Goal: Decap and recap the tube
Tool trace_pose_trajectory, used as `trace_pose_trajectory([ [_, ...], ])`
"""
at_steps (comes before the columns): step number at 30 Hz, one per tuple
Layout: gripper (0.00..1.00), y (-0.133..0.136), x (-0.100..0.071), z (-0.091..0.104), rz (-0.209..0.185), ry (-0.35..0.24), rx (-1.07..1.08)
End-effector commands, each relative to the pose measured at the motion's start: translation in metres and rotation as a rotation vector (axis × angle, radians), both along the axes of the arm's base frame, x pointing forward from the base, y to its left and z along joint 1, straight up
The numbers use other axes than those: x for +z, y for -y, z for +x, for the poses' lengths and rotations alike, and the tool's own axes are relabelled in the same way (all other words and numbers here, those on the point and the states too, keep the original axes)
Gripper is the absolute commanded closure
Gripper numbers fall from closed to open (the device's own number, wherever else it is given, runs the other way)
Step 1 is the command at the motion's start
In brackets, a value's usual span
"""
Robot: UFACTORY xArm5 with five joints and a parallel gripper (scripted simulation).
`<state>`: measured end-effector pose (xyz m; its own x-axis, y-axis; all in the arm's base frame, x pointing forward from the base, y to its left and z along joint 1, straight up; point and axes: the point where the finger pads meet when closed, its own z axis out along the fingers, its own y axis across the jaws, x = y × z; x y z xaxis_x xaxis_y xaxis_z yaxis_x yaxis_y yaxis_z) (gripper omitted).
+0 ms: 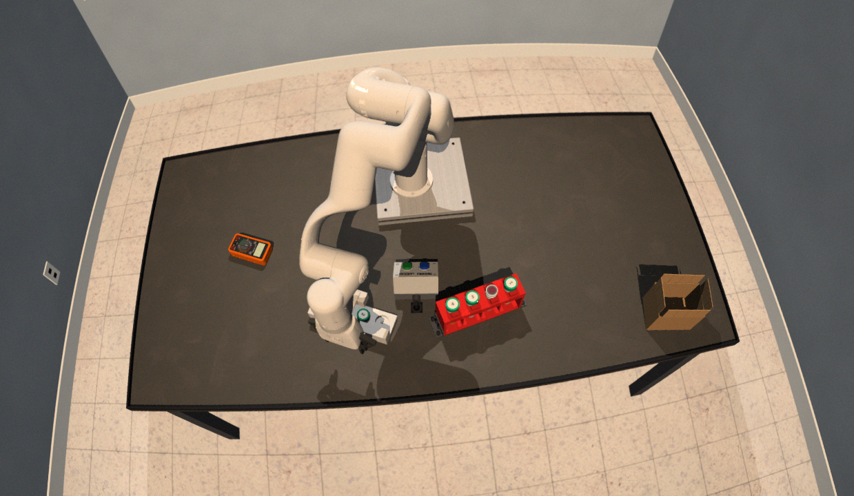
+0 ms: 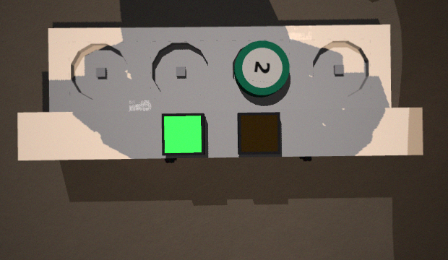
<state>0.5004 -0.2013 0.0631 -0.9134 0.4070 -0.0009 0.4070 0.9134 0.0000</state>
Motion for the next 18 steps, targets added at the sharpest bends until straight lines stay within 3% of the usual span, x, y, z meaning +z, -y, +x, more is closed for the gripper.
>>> trace_pose_trajectory([
  [1, 0.0, 0.001, 0.002, 0.001, 0.0, 0.005, 0.0],
  [11, 0.0, 0.001, 0.002, 0.001, 0.0, 0.005, 0.0],
  [12, 0.54, -0.002, 0.007, -0.005, 0.0, 0.005, 0.0],
  [16, 0.54, -0.012, 0.025, -0.031, 0.0, 0.005, 0.0],
  [18, 0.54, -0.012, 0.025, -0.031, 0.0, 0.005, 0.0],
])
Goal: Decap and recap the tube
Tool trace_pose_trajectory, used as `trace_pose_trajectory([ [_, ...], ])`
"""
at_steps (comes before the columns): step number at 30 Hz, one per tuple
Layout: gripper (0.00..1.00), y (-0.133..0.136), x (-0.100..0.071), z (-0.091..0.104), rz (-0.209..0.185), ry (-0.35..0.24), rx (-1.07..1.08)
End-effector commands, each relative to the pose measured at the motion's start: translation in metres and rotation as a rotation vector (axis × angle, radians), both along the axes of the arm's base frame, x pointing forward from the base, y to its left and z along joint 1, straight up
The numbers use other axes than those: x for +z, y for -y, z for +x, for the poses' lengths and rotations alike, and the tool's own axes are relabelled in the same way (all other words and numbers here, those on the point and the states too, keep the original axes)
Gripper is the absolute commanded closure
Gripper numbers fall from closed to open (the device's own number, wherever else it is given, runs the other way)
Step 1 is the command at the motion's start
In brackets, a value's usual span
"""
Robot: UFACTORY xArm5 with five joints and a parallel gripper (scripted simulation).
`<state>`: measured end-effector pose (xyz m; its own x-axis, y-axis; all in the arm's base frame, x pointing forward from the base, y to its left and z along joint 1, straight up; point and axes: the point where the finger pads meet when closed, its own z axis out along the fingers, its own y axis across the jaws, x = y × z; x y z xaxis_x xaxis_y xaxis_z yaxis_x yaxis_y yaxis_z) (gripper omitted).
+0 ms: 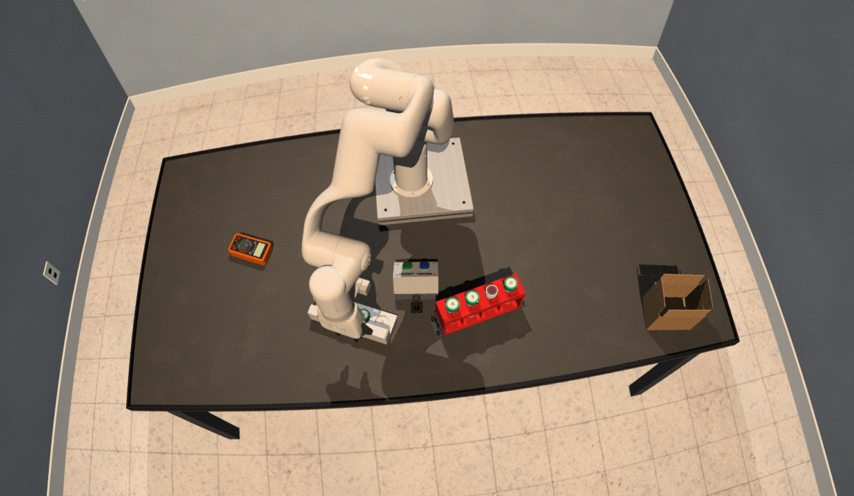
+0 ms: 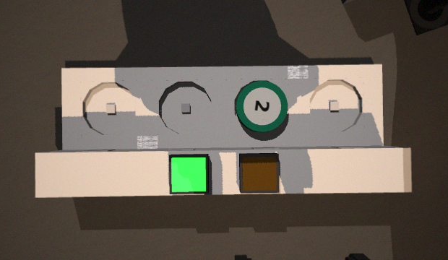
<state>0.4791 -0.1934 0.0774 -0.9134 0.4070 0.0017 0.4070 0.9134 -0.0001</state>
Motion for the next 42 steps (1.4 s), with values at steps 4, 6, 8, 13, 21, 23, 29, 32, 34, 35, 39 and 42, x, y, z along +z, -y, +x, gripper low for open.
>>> trace_pose_trajectory([
  [4, 0.54, -0.013, 0.029, -0.036, -0.001, 0.007, 0.0],
  [6, 0.54, -0.017, 0.036, -0.046, -0.001, 0.007, 0.0],
  [8, 0.54, -0.021, 0.043, -0.056, -0.001, 0.007, 0.0],
  [13, 0.54, -0.029, 0.059, -0.079, -0.001, 0.007, 0.0],
  [21, 0.54, -0.029, 0.059, -0.079, -0.001, 0.007, 0.0],
  [23, 0.54, -0.029, 0.059, -0.079, -0.001, 0.007, 0.0],
  [29, 0.54, -0.03, 0.029, -0.079, -0.001, 0.007, 0.0],
  [32, 0.54, -0.03, 0.013, -0.079, -0.001, 0.007, 0.0],
  [34, 0.54, -0.03, 0.013, -0.079, -0.001, 0.007, 0.0],
  [35, 0.54, -0.03, 0.008, -0.079, -0.001, 0.007, 0.0],
  [39, 0.54, -0.03, -0.012, -0.079, -0.001, 0.007, 0.0],
  [42, 0.54, -0.03, -0.027, -0.079, -0.001, 0.007, 0.0],
])
